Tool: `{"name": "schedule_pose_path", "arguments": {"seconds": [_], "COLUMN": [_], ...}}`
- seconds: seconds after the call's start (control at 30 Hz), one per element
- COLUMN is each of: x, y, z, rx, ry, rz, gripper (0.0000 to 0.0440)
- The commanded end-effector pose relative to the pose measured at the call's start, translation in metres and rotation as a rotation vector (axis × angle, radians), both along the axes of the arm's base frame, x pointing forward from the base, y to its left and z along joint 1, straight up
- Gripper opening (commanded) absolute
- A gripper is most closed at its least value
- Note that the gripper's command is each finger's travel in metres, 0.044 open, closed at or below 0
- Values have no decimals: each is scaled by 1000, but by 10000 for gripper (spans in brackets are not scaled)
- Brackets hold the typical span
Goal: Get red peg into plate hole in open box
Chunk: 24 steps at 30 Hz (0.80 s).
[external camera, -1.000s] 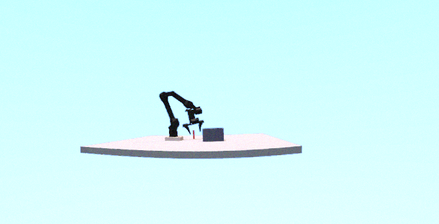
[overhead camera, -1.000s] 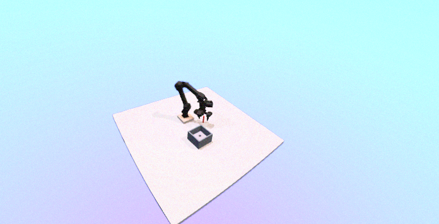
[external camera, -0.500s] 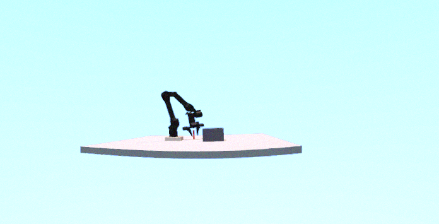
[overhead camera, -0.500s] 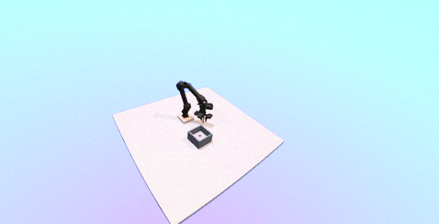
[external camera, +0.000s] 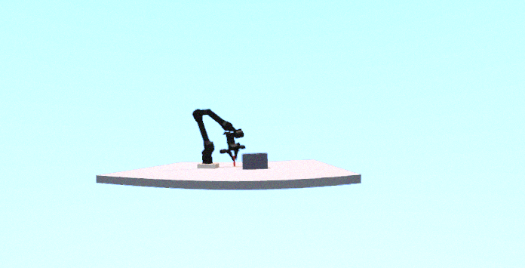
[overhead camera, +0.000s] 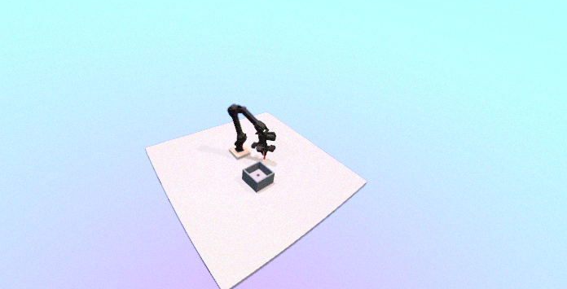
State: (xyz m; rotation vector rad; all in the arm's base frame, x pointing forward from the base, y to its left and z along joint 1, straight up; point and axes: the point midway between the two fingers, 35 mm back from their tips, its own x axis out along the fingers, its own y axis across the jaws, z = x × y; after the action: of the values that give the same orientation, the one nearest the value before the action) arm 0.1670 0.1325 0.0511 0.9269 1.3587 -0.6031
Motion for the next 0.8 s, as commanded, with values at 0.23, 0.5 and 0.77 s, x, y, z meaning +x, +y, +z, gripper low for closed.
{"name": "schedule_pose_path", "arguments": {"seconds": [0.23, 0.5, 0.77], "x": [25, 51, 80], "y": [-11, -26, -52], "z": [44, 84, 112], "rx": [-61, -108, -157], "ry": [-128, -212, -261], "rz": [90, 94, 45], "gripper": [12, 0, 0]}}
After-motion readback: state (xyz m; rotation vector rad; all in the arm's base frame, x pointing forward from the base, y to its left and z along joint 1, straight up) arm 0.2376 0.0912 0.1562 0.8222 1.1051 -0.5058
